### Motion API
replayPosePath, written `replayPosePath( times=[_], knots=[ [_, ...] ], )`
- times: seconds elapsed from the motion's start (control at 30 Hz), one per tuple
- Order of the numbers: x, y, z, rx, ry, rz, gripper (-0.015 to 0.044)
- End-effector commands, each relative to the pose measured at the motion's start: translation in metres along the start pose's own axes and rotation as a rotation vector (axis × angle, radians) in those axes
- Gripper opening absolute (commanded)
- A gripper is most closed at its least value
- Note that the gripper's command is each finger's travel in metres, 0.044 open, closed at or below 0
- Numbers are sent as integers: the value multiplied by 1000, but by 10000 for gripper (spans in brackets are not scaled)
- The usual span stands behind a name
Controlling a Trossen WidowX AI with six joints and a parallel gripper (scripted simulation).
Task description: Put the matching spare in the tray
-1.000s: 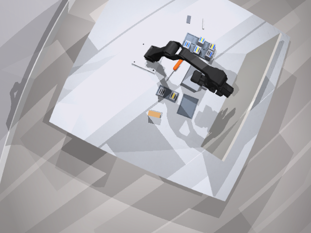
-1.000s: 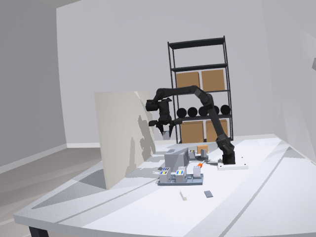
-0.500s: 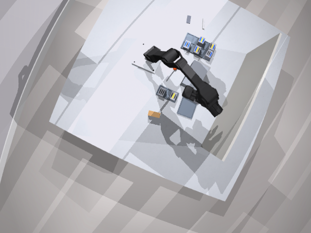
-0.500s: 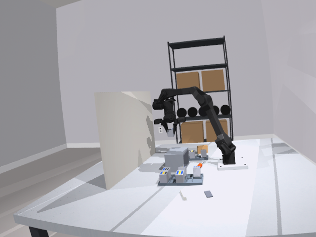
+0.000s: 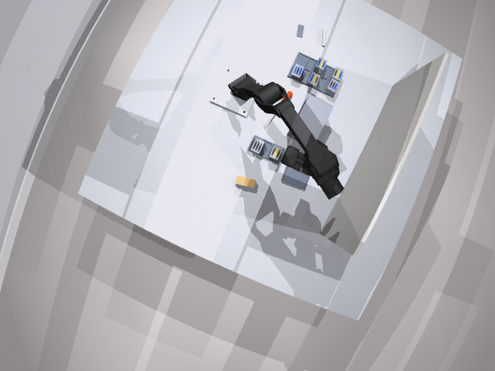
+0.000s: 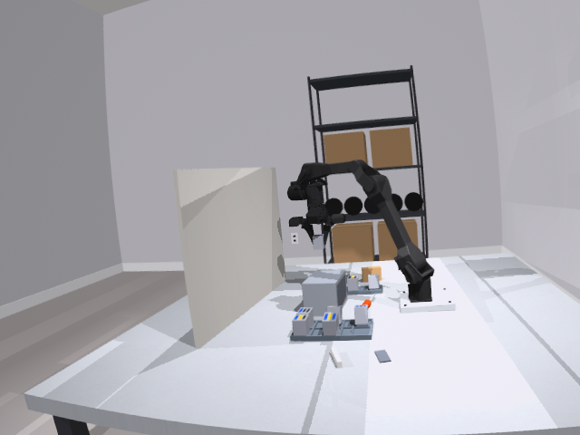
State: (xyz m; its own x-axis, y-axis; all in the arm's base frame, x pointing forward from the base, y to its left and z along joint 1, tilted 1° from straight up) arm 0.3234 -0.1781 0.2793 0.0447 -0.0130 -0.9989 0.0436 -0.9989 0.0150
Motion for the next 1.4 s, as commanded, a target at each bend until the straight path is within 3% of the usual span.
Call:
replayPosePath(
  times=[0.0, 1.37],
  knots=[
    [1, 2, -1, -6, 9, -1, 0],
    [29, 5, -6, -6, 9, -1, 0]
  ],
)
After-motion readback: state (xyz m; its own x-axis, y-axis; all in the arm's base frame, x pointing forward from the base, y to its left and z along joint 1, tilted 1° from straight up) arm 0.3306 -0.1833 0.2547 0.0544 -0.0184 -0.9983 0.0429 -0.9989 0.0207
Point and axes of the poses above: the point midway between the two fingers, 35 mm back from their tips, its own x axis out along the fingers, its own z axis across the jaws, y = z × x, the point moved 8 cm from there along -x, back along the fingers, and after that the axes turned 2 degrees about -x, right-handed, at the moved point
